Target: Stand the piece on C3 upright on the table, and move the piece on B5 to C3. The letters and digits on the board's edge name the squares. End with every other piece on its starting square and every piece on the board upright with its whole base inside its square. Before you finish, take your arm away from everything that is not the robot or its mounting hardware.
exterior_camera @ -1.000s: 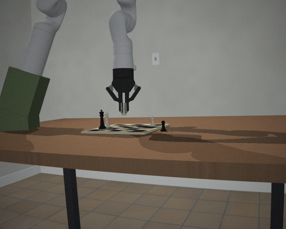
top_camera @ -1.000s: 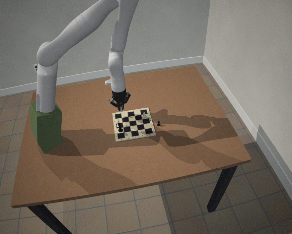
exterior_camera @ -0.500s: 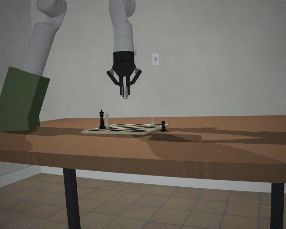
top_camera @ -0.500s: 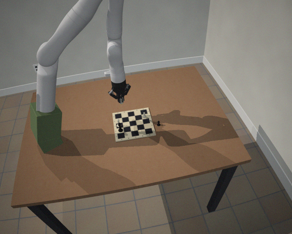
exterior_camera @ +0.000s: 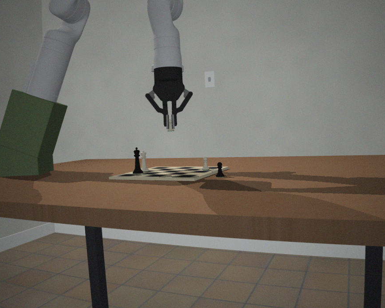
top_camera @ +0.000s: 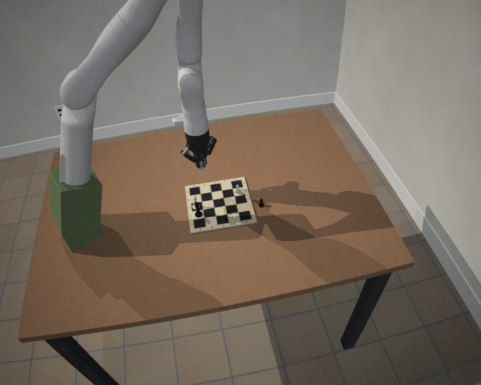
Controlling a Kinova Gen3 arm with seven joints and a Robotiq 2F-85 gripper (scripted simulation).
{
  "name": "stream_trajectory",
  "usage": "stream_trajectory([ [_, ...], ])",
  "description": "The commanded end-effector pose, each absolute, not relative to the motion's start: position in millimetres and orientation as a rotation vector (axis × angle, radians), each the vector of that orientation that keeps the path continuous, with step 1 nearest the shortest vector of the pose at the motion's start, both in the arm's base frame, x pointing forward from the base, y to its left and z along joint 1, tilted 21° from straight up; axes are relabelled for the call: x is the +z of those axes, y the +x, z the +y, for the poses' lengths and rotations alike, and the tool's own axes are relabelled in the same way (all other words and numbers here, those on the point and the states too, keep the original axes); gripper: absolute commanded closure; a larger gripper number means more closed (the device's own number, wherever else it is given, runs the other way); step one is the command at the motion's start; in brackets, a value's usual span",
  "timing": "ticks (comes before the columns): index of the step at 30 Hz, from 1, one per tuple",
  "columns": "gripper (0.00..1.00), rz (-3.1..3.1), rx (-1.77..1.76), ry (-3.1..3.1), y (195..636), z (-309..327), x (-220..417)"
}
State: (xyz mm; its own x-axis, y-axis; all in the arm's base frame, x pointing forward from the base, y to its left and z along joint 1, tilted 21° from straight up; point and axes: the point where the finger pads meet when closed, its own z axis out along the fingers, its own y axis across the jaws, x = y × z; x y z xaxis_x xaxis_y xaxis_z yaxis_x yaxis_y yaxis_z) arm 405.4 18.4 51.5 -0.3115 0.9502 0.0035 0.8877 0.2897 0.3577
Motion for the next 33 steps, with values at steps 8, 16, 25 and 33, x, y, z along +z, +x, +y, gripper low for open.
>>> stream_trajectory([
  [8, 1.0, 2.505, 0.377, 1.37, 426.9, -52.1, 52.8],
  [16, 1.0, 2.533, 0.36, 1.302, 428.9, -66.1, 53.0],
  [25, 1.0, 2.533, 0.36, 1.302, 428.9, -66.1, 53.0],
  [33, 1.0, 2.54, 0.37, 1.301, 431.1, -65.4, 47.6],
])
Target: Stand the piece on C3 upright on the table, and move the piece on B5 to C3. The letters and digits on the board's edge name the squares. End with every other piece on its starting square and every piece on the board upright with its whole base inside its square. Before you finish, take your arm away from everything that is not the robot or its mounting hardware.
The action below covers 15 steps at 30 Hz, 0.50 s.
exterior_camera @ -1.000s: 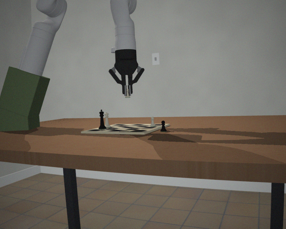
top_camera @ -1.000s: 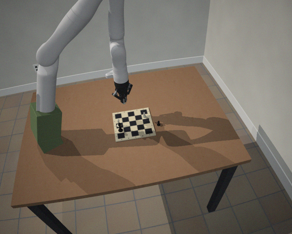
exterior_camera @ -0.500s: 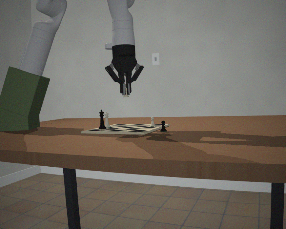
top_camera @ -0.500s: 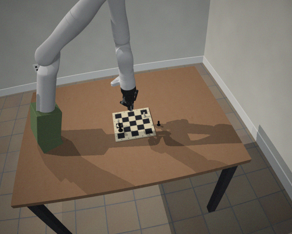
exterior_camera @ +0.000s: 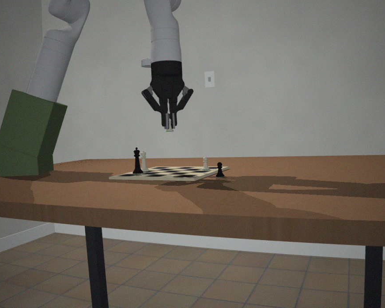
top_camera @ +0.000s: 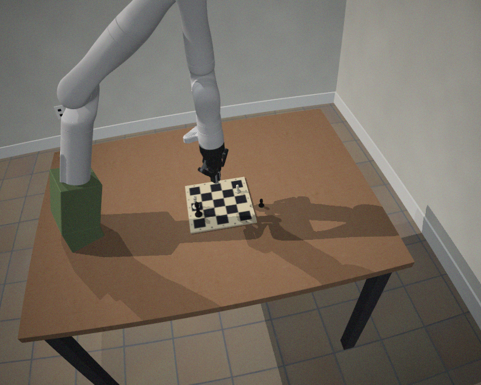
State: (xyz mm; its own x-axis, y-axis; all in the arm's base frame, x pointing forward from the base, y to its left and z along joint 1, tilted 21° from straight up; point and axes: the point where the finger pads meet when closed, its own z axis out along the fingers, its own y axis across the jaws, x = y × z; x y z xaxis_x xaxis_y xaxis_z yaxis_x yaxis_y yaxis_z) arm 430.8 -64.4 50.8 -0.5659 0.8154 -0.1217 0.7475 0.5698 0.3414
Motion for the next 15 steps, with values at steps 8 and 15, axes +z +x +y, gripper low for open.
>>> stream_trajectory([
  [8, 1.0, 2.54, 0.37, 1.301, 442.4, -61.8, 18.7],
  [15, 1.0, 2.54, 0.37, 1.301, 451.5, -58.9, -4.6],
])
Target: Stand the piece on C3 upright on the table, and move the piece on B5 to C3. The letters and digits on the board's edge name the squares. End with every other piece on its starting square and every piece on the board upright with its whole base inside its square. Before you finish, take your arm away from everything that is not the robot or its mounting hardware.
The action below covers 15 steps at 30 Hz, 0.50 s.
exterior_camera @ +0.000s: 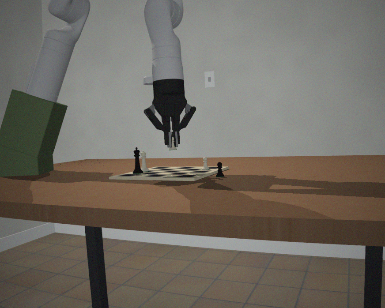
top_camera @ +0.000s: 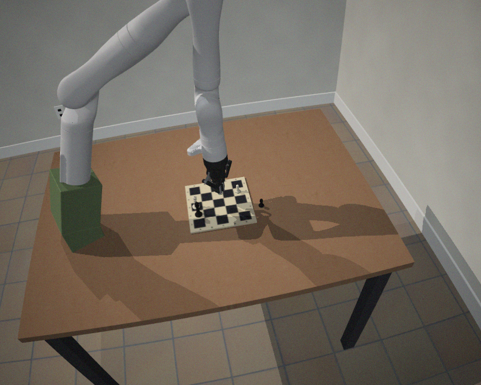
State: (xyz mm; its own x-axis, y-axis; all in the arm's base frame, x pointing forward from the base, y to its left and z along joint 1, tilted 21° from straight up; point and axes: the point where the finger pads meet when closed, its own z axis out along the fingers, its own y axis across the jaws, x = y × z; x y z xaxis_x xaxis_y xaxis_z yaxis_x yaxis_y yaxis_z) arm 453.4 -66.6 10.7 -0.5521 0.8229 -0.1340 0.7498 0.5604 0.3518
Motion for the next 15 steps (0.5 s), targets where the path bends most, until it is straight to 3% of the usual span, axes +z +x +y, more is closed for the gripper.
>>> stream_trajectory([
  [1, 1.0, 2.54, 0.37, 1.301, 453.2, -58.4, -9.0],
  [15, 1.0, 2.54, 0.37, 1.301, 463.9, -54.9, -36.4],
])
